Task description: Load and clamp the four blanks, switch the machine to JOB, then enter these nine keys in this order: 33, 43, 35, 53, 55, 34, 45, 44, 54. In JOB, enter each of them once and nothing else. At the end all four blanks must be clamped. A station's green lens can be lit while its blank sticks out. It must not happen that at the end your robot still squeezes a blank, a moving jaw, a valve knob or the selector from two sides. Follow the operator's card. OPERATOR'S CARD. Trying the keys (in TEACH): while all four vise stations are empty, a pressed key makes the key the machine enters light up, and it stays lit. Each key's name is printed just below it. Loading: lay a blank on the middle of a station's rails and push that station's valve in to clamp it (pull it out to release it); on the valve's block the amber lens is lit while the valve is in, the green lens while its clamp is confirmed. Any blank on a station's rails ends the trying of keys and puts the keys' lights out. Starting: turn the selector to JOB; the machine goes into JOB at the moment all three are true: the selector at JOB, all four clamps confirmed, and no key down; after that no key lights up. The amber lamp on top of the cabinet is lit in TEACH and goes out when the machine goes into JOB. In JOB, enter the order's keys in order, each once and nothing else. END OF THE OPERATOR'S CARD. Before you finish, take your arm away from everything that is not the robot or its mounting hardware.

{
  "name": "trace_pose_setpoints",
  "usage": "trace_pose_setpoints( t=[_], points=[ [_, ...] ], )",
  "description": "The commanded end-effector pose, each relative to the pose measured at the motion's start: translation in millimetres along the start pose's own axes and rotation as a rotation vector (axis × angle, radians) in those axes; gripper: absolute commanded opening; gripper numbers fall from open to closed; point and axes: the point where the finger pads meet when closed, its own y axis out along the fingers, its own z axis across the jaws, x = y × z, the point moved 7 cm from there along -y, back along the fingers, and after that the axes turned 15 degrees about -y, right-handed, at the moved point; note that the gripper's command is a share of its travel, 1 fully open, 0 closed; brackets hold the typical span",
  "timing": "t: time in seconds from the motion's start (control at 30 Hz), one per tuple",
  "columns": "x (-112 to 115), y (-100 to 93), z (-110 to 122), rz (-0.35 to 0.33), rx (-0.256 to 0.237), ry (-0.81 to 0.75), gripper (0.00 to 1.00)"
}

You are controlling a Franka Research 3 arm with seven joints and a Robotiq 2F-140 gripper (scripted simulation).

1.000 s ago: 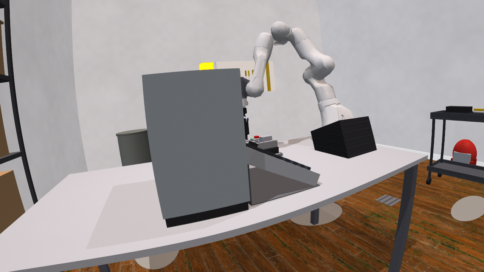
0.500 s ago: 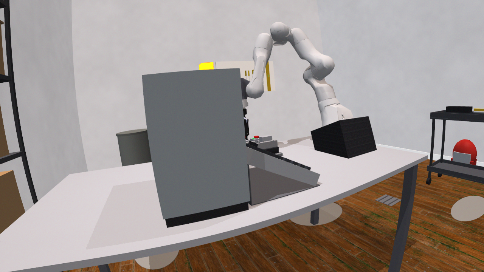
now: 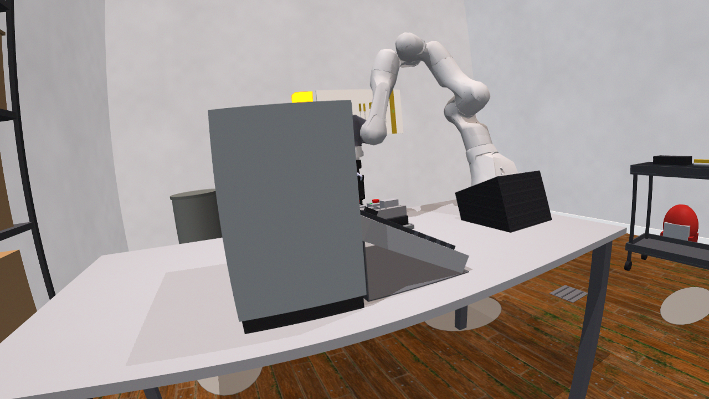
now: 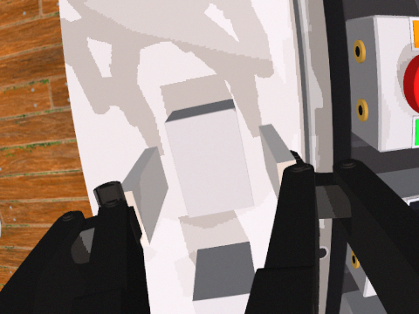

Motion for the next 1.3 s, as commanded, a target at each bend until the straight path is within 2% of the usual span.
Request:
trace_pose_setpoints(
  t=[0.0,1.17,1.2,1.27],
  points=[
    [0.8,0.2,-1.1,-0.003,-0.002,-0.001,0.4],
    [0.8,0.2,-1.1,-0.003,-0.002,-0.001,0.4],
    [0.8,0.2,-1.1,-0.003,-0.002,-0.001,0.0],
    [0.8,0.2,-1.1,-0.003,-0.002,-0.001,0.0]
  ],
)
